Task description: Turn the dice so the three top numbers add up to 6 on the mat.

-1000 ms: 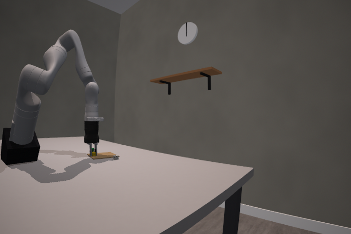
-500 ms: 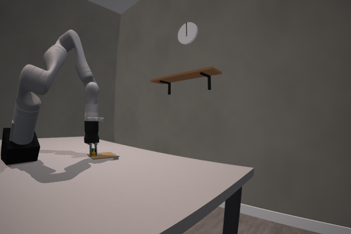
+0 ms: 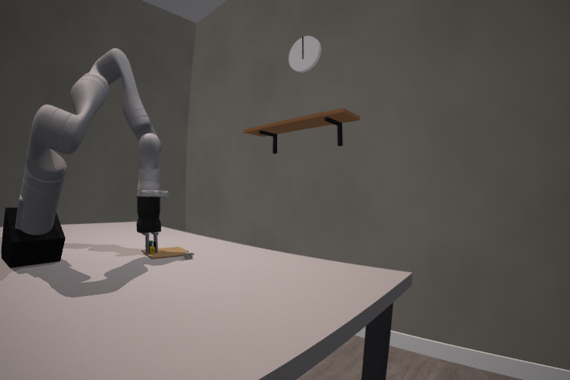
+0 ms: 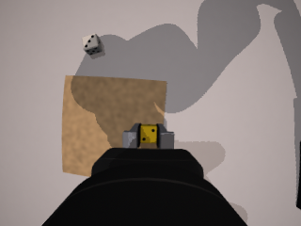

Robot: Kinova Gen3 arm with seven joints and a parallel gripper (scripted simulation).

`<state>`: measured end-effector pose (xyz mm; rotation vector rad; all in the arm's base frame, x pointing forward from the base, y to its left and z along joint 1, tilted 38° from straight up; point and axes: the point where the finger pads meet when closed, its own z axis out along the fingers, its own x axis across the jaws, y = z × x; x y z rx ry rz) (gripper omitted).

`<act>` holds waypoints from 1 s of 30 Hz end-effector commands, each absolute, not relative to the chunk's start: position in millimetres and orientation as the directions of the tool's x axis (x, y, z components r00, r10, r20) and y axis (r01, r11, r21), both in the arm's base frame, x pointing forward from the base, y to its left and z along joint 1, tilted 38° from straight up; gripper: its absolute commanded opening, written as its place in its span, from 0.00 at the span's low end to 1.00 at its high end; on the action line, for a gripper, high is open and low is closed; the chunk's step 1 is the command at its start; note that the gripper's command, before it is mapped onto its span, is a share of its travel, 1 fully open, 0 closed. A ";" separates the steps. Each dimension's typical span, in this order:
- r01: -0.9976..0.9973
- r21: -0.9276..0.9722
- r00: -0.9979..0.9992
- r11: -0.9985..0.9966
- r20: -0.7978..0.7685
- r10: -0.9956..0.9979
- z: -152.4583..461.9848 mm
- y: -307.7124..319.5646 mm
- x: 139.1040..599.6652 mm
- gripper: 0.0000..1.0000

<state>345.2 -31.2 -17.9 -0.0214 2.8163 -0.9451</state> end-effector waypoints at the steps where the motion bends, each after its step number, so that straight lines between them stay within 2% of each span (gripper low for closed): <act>1: 0.040 -0.599 -0.985 0.799 -0.157 -0.068 -17.7 -30.7 345.5 0.40; 6: 0.040 -0.599 -0.985 0.799 -0.157 -0.068 -17.7 -30.7 345.5 0.40; 7: 0.040 -0.599 -0.985 0.799 -0.157 -0.068 -17.7 -30.7 345.5 0.46; 9: 0.040 -0.599 -0.985 0.799 -0.157 -0.068 -17.7 -30.7 345.5 0.46; 10: 0.040 -0.599 -0.985 0.799 -0.157 -0.068 -17.7 -30.7 345.5 0.52; 12: 0.040 -0.599 -0.985 0.799 -0.157 -0.068 -17.7 -30.7 345.5 0.52; 13: 0.040 -0.599 -0.985 0.799 -0.157 -0.068 -17.7 -30.7 345.5 0.58; 15: 0.040 -0.599 -0.985 0.799 -0.157 -0.068 -17.7 -30.7 345.5 0.58; 16: 0.040 -0.599 -0.985 0.799 -0.157 -0.068 -17.7 -30.7 345.5 0.64; 20: 0.040 -0.599 -0.985 0.799 -0.157 -0.068 -17.7 -30.7 345.5 0.64; 21: 0.040 -0.599 -0.985 0.799 -0.157 -0.068 -17.7 -30.7 345.5 0.70; 30: 0.040 -0.599 -0.985 0.799 -0.157 -0.068 -17.7 -30.7 345.5 0.70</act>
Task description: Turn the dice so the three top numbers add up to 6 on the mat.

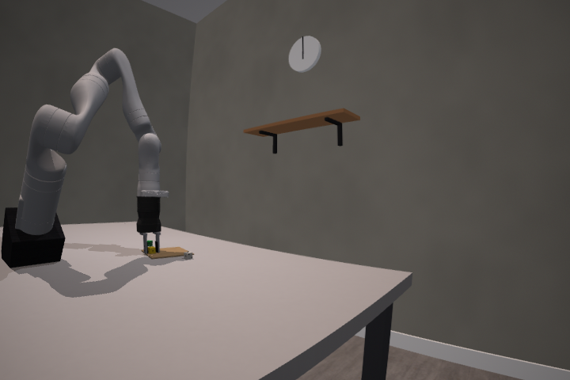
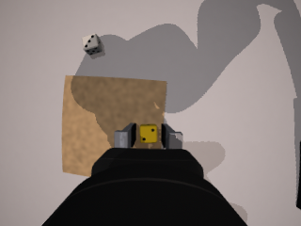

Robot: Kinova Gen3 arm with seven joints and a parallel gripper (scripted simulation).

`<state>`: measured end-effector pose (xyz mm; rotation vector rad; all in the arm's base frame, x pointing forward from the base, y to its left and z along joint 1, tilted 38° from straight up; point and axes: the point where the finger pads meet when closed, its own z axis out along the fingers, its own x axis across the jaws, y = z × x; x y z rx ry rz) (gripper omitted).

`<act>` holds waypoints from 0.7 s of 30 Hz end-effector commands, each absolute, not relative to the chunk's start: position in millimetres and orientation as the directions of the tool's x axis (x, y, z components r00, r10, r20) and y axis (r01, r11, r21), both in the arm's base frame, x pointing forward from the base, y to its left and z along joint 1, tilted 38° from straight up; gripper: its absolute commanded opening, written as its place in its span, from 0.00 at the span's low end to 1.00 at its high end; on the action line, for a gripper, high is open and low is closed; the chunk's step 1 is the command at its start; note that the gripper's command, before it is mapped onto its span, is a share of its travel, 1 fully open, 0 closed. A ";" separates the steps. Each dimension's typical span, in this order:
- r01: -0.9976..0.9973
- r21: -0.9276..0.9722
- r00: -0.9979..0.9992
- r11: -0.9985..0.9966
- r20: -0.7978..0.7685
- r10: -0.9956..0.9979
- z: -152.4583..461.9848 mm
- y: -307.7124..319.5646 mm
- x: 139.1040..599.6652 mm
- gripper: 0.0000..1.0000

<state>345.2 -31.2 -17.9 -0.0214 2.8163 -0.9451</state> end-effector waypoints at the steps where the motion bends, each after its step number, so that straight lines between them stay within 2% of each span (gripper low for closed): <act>1: 0.040 -0.599 -0.985 0.799 -0.157 -0.068 -17.6 -30.6 345.4 0.70; 21: 0.040 -0.599 -0.985 0.799 -0.157 -0.068 26.8 3.2 336.0 0.70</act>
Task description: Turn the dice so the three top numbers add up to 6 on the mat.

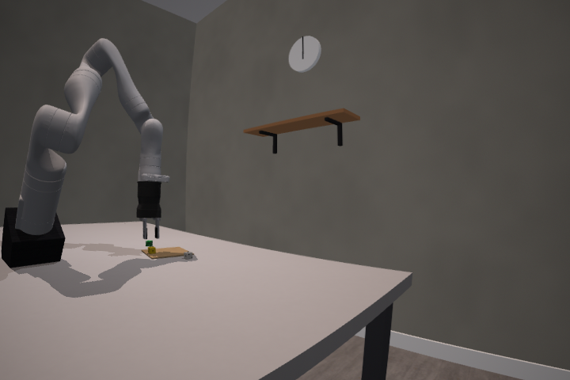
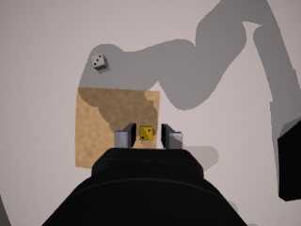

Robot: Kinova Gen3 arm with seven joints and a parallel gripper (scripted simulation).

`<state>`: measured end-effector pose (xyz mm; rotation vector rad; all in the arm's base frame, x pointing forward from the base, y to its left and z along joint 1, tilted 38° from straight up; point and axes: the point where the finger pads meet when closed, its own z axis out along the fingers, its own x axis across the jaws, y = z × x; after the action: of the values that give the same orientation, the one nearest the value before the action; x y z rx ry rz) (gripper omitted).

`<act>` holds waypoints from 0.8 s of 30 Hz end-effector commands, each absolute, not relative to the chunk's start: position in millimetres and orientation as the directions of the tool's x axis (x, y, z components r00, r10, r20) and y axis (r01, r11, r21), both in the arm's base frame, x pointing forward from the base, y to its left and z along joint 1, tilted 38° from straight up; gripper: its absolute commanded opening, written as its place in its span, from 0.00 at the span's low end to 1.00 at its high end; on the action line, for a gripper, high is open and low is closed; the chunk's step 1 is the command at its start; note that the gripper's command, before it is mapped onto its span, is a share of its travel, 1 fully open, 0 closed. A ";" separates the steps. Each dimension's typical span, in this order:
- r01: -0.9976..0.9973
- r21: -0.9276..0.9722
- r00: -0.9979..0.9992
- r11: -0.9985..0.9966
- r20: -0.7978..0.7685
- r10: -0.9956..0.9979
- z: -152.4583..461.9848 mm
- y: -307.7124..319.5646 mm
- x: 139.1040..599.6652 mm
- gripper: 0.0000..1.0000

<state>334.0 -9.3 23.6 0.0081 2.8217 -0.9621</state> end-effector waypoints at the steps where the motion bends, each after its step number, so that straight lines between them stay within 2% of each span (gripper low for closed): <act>1: 0.040 -0.599 -0.985 0.799 -0.157 -0.068 26.8 3.2 336.0 0.70; 15: 0.040 -0.599 -0.985 0.799 -0.157 -0.068 52.9 23.0 330.5 0.70; 16: 0.040 -0.599 -0.985 0.799 -0.157 -0.068 52.9 23.0 330.5 1.00; 24: 0.040 -0.599 -0.985 0.799 -0.157 -0.068 52.9 23.0 330.5 1.00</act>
<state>330.2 22.4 52.7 -0.0208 2.8163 -0.9453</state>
